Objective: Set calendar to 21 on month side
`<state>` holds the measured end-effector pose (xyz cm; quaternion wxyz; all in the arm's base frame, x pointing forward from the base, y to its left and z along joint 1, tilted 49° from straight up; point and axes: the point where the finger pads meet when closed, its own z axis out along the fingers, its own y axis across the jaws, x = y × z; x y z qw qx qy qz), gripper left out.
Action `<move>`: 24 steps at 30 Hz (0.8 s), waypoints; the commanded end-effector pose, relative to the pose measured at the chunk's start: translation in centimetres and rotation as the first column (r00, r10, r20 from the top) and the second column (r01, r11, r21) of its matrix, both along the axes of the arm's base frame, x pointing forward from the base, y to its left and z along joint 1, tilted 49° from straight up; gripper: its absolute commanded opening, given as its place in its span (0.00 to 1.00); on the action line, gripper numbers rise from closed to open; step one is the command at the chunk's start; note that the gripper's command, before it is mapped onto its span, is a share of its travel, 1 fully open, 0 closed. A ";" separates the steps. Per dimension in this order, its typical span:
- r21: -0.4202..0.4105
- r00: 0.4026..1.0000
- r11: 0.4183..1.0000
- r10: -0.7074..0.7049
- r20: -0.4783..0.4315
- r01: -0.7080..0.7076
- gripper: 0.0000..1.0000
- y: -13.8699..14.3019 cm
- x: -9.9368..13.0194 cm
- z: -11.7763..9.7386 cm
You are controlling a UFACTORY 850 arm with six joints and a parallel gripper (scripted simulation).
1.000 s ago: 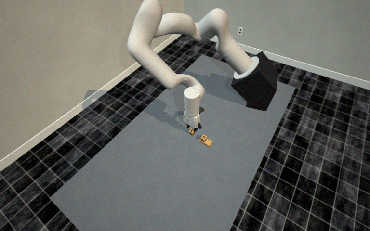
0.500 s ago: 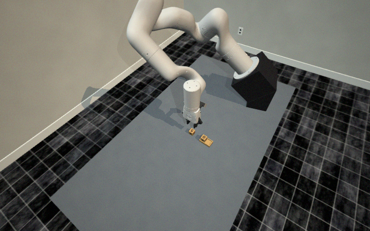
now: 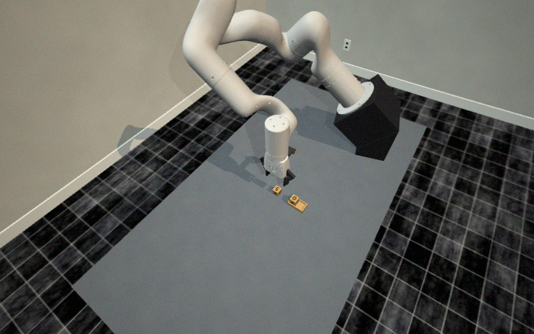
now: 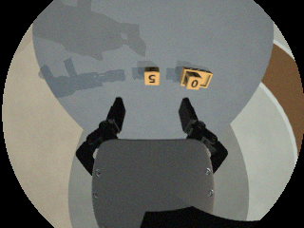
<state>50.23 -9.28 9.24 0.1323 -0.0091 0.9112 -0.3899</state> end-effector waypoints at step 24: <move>-0.061 0.917 0.956 0.257 -0.304 -0.288 1.00 -0.2 0.1 -0.2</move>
